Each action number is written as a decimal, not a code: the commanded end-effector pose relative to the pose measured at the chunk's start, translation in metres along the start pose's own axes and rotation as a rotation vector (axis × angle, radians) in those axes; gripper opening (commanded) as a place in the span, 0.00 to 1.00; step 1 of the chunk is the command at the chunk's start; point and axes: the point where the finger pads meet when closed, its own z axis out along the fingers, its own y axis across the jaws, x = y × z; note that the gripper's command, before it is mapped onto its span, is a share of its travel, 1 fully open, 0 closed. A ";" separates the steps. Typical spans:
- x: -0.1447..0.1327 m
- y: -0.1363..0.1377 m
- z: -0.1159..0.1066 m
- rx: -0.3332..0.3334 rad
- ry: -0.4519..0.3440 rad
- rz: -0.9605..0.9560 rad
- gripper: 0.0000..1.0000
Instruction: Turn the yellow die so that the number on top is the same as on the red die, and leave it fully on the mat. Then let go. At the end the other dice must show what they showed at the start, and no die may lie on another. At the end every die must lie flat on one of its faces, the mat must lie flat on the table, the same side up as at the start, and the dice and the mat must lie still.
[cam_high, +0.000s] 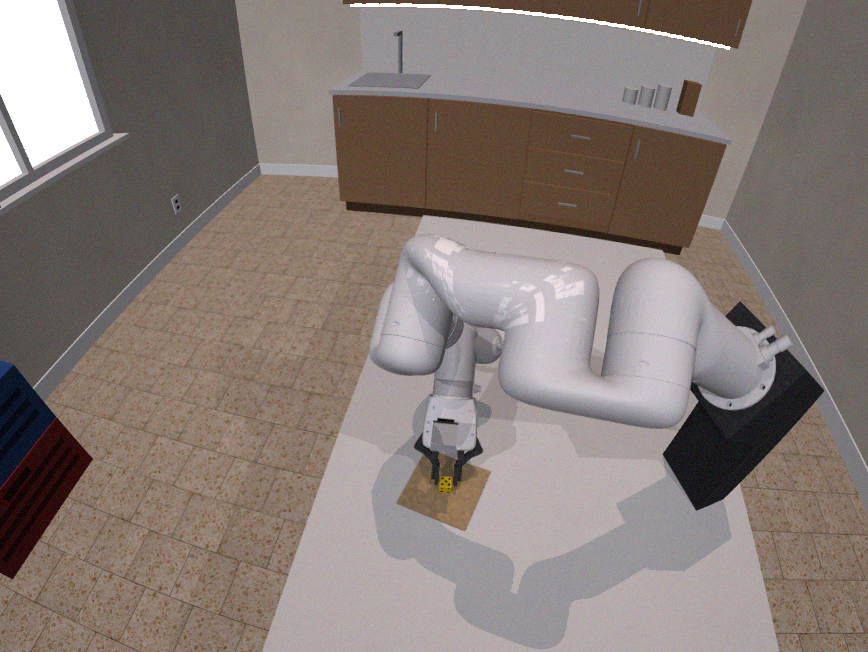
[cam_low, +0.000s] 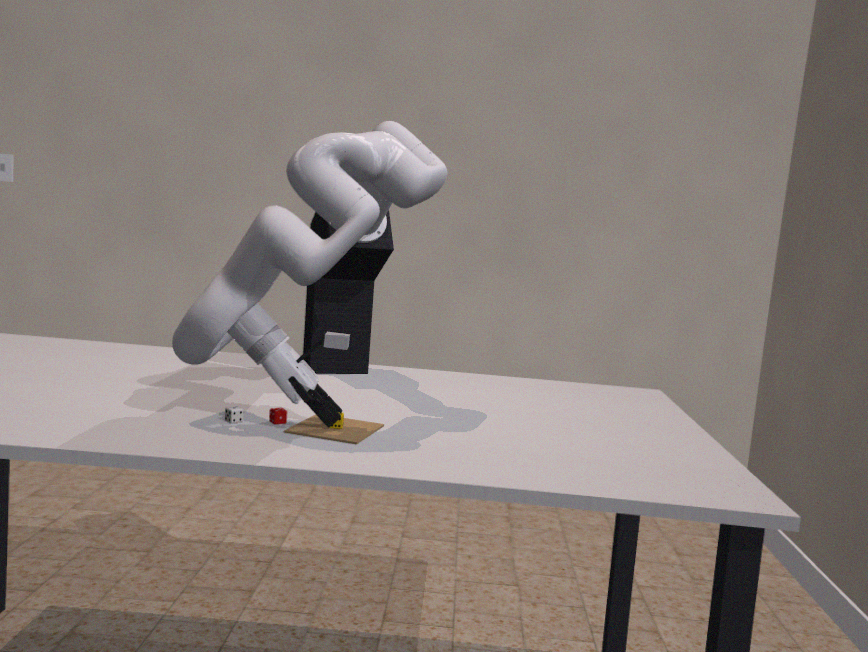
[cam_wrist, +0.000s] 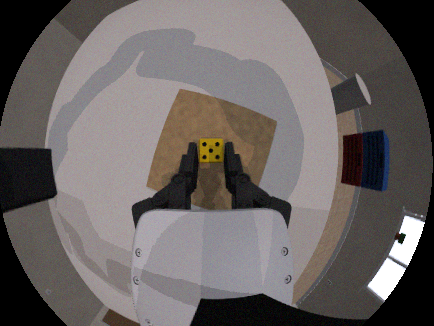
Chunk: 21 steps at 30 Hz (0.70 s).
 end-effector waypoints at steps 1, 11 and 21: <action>0.000 0.001 -0.001 -0.001 0.000 -0.001 0.33; 0.000 0.001 -0.001 -0.001 0.000 -0.001 0.63; 0.000 0.001 -0.001 -0.001 0.000 -0.001 0.63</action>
